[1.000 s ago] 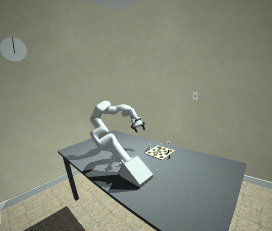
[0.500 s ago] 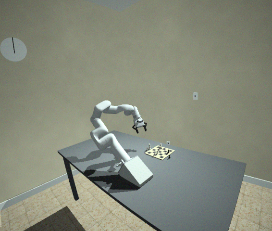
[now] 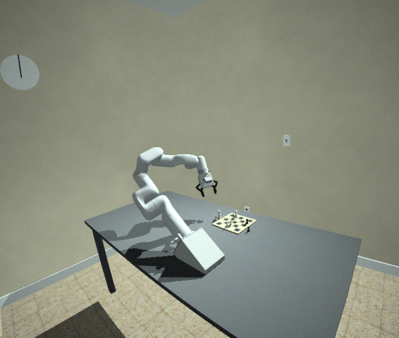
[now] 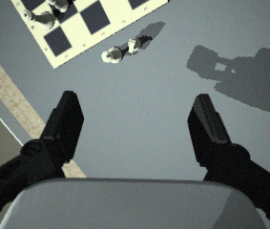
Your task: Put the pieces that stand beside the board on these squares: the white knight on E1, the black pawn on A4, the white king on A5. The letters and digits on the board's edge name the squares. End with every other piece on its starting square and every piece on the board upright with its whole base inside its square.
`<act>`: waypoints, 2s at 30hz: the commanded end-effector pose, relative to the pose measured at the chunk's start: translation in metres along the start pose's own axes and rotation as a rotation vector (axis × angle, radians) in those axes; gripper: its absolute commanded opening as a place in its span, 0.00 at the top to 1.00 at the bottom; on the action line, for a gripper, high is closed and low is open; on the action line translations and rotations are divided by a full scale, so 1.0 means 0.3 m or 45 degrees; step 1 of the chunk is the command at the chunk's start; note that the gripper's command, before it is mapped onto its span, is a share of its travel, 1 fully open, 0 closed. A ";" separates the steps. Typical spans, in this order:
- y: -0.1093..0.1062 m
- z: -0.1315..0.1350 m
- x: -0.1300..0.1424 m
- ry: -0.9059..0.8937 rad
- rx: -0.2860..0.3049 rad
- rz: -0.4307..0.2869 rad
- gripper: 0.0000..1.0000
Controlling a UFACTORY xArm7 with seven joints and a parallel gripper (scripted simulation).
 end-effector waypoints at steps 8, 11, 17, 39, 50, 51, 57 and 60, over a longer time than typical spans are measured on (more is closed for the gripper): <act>0.044 -0.051 -0.058 0.086 0.124 -0.172 0.00; 0.044 -0.051 -0.058 0.086 0.124 -0.172 0.00; 0.044 -0.051 -0.058 0.086 0.124 -0.172 0.00; 0.127 -0.094 -0.126 0.235 0.247 -0.388 0.00; 0.180 -0.111 -0.162 0.329 0.315 -0.500 0.00; 0.180 -0.111 -0.162 0.329 0.315 -0.500 0.00; 0.180 -0.111 -0.162 0.329 0.315 -0.500 0.00; 0.180 -0.111 -0.162 0.329 0.315 -0.500 0.00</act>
Point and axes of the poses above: the point where the finger pads meet when closed, its own y axis out along the fingers, its own z axis across the jaws, x = y × z, the point moved 5 cm from there along -y, back along the fingers, and after that the axes turned 14 degrees about y, right-handed, at the moved point
